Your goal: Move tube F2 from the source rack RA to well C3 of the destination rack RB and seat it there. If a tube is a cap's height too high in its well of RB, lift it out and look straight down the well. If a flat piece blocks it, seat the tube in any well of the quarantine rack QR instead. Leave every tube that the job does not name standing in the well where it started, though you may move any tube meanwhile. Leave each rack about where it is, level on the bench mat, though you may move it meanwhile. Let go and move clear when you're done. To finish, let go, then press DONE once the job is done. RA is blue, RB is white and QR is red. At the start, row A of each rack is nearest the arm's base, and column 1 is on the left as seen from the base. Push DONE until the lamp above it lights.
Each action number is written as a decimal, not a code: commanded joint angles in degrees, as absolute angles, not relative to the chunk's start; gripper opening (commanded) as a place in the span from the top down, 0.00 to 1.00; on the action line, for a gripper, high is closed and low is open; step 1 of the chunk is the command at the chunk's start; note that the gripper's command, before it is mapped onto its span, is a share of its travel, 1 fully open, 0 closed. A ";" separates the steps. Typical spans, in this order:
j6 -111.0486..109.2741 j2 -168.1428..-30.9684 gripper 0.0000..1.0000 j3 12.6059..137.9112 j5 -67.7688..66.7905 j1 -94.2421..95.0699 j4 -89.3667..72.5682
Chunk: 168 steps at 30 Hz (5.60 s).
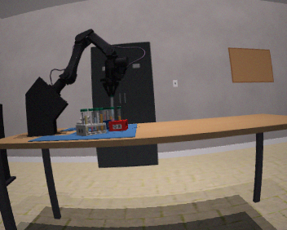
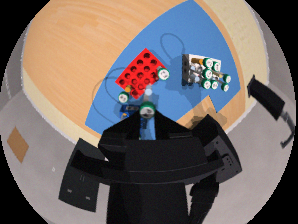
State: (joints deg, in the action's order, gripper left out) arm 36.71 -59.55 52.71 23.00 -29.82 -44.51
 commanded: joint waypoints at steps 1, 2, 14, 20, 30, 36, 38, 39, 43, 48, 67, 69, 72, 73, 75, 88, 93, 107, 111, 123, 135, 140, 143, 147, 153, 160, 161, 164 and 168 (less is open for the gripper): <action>36.00 -57.14 1.00 51.17 23.55 -31.03 -43.42; 35.92 -56.83 1.00 50.78 23.61 -31.12 -43.38; 35.10 -53.71 1.00 46.98 24.25 -32.11 -43.48; 34.49 -51.80 1.00 44.78 24.69 -32.82 -43.32; 32.24 -48.42 1.00 40.35 26.31 -35.48 -44.46; 21.25 -47.79 1.00 42.41 25.62 -35.40 -43.28; 17.55 -48.89 1.00 42.32 25.65 -35.45 -43.32; 15.72 -48.87 1.00 42.30 25.62 -35.42 -43.47; 11.58 -48.98 1.00 42.34 25.88 -35.59 -43.63; 2.44 -48.84 1.00 42.27 25.57 -35.38 -43.52; 0.89 -40.73 1.00 35.87 20.61 -26.19 -44.72; 2.66 -39.30 1.00 35.12 19.19 -23.95 -44.94; 5.53 -37.22 1.00 34.06 16.85 -20.25 -45.04; 6.53 -36.55 1.00 33.73 16.01 -18.94 -45.08; 6.53 -36.55 1.00 33.73 16.01 -18.94 -45.08; 21.84 -29.97 1.00 30.28 1.90 2.28 -45.61; 26.90 -29.99 1.00 31.22 -3.20 9.30 -45.87; 47.52 -33.62 1.00 29.82 -22.22 37.66 -46.71; 51.53 -35.30 1.00 30.31 -25.42 42.09 -46.96; 64.21 -43.87 1.00 33.08 -33.49 54.99 -46.97; 62.81 -47.74 1.00 36.46 -33.35 53.02 -44.85; 62.22 -49.53 1.00 38.11 -32.50 52.45 -44.39; 62.11 -49.88 1.00 38.44 -32.29 52.34 -44.30; 61.67 -51.30 1.00 39.79 -31.90 51.91 -43.98; 61.14 -53.34 1.00 41.86 -31.61 51.37 -43.71; 60.72 -55.04 1.00 43.62 -31.39 50.95 -43.54; 60.61 -55.24 1.00 44.01 -31.46 51.13 -43.49; 60.40 -56.39 1.00 45.06 -31.26 50.63 -43.45; 60.14 -57.62 1.00 46.41 -31.08 50.53 -43.44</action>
